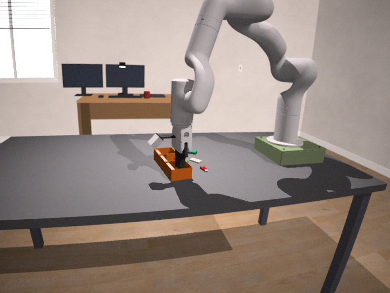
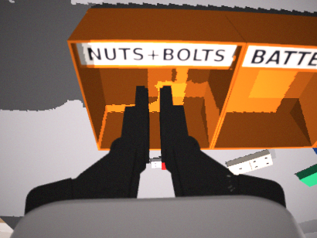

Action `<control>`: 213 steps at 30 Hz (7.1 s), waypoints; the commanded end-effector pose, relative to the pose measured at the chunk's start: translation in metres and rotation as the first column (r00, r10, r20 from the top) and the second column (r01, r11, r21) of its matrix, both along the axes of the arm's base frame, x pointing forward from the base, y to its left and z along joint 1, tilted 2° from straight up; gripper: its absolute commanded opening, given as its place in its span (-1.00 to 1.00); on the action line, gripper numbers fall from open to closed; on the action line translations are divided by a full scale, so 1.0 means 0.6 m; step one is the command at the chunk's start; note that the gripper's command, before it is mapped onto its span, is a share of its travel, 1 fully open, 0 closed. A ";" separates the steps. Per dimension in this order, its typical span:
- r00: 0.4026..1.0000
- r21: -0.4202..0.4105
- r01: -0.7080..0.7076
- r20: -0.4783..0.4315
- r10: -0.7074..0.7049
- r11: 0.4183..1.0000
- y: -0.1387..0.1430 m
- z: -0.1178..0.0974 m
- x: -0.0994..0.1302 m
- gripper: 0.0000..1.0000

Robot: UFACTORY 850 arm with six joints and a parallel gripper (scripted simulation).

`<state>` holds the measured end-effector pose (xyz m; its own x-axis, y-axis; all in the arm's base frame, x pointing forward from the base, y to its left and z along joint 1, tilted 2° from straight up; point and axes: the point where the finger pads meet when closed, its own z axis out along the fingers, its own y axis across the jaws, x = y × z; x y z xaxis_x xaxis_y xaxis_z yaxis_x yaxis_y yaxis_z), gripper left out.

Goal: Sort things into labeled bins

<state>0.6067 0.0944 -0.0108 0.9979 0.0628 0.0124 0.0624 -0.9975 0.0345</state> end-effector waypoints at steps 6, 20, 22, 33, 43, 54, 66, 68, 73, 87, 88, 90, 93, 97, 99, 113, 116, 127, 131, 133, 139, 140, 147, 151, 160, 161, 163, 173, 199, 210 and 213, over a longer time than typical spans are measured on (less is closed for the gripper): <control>1.000 0.000 0.000 0.002 0.000 1.000 -0.001 -0.028 0.003 -0.85; 1.000 0.000 0.000 0.002 0.000 1.000 -0.001 -0.028 0.003 -0.85; 1.000 0.000 0.000 0.002 0.000 1.000 -0.001 -0.028 0.003 -0.85; 1.000 0.000 0.000 0.003 0.000 1.000 -0.001 -0.028 0.003 -0.85; 1.000 0.000 0.000 0.003 0.000 1.000 -0.001 -0.028 0.003 -0.85; 1.000 0.000 0.000 0.002 0.000 1.000 0.000 -0.026 0.003 -0.85; 1.000 0.000 0.000 0.002 0.000 1.000 0.000 -0.004 0.002 -0.85; 1.000 0.000 0.000 0.002 0.000 1.000 0.000 0.000 0.002 -0.85; 1.000 0.000 0.000 0.002 0.000 1.000 0.001 0.012 0.002 -0.85; 1.000 0.000 0.000 0.002 0.000 1.000 0.003 0.071 0.001 -0.85; 1.000 0.000 0.000 0.002 0.000 1.000 0.003 0.071 0.001 -0.85; 1.000 0.000 0.000 0.002 0.000 1.000 0.003 0.071 0.001 -0.85; 1.000 0.000 0.000 0.002 0.000 1.000 0.004 0.098 0.001 -0.85; 1.000 0.000 0.000 0.003 0.000 1.000 0.006 0.154 0.000 -0.85; 1.000 0.000 0.000 0.003 0.000 1.000 0.006 0.168 0.000 -0.85; 1.000 0.000 0.000 0.003 0.000 1.000 0.010 0.278 -0.002 -0.85; 1.000 0.000 0.000 0.003 0.000 1.000 0.010 0.278 -0.002 -0.85; 0.966 -0.006 -0.259 -0.008 0.258 0.966 -0.048 0.220 -0.054 0.42; 0.928 -0.010 -0.372 -0.017 0.372 0.928 -0.080 0.186 -0.084 0.42; 0.917 -0.010 -0.399 -0.018 0.399 0.917 -0.089 0.178 -0.092 0.42; 0.878 -0.004 -0.478 -0.016 0.478 0.878 -0.130 0.136 -0.129 0.42; 0.878 -0.004 -0.478 -0.016 0.478 0.878 -0.138 0.128 -0.137 0.42; 0.878 -0.004 -0.478 -0.016 0.478 0.878 -0.195 0.069 -0.189 0.42; 0.878 -0.004 -0.478 -0.016 0.478 0.878 -0.207 0.061 -0.200 0.42; 0.878 -0.004 -0.478 -0.016 0.478 0.878 -0.208 0.060 -0.199 0.42; 0.878 -0.004 -0.478 -0.016 0.478 0.878 -0.207 0.060 -0.199 0.42; 0.878 -0.004 -0.478 -0.016 0.478 0.878 -0.207 0.060 -0.199 0.42; 0.878 -0.004 -0.478 -0.016 0.478 0.878 -0.205 0.060 -0.198 0.42; 0.878 -0.004 -0.478 -0.016 0.478 0.878 -0.205 0.040 -0.197 0.42; 0.878 -0.004 -0.478 -0.016 0.478 0.878 -0.207 -0.020 -0.196 0.42; 0.878 -0.004 -0.478 -0.016 0.478 0.878 -0.207 -0.031 -0.195 0.42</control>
<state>0.4877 -0.0293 -0.0205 0.8463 0.5328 -0.0045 0.5326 -0.8457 0.0320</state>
